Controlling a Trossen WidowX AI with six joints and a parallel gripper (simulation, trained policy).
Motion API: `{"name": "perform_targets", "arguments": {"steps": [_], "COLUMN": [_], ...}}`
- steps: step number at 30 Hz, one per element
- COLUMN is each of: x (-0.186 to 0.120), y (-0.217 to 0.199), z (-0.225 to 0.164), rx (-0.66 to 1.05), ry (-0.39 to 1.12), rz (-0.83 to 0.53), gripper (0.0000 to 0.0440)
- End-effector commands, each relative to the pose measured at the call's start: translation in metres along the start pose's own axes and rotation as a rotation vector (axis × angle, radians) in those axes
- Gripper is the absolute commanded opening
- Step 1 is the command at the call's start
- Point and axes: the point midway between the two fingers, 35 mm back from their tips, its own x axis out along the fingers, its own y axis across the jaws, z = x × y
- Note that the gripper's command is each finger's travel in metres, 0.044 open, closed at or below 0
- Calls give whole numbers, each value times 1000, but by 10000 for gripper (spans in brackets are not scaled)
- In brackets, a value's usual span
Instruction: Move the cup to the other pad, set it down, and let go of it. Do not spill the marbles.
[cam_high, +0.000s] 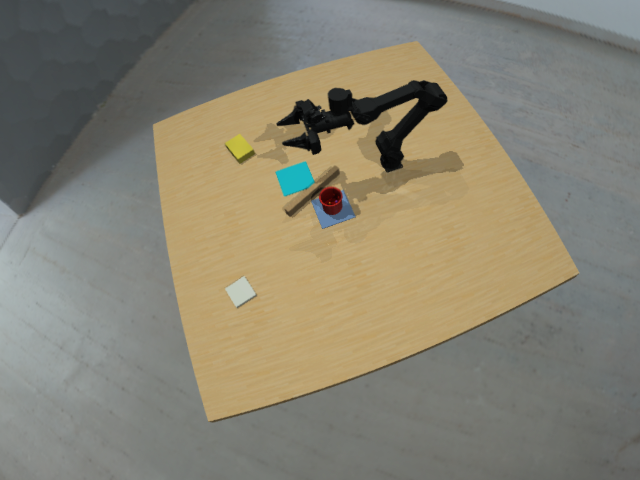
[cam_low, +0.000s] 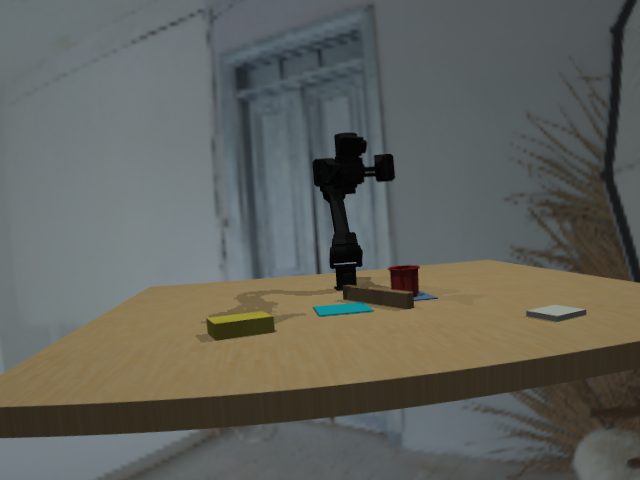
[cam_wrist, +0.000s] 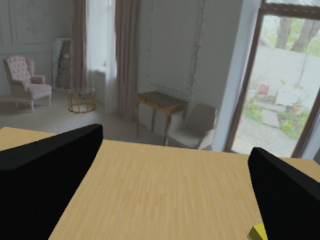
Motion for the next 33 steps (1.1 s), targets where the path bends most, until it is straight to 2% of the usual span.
{"name": "perform_targets", "arguments": {"steps": [1, 12, 14, 16, 23, 33], "x": [0, -3, -3, -3, -2, 0], "y": [1, 8, 9, 11, 19, 32], "z": [0, -2, -3, -4, -3, -5], "rx": [-1, 10, 19, 29, 81, 170], "ry": [2, 65, 84, 103, 164, 273], "rz": [4, 34, 37, 43, 69, 95], "gripper": [374, 86, 44, 50, 122, 113]}}
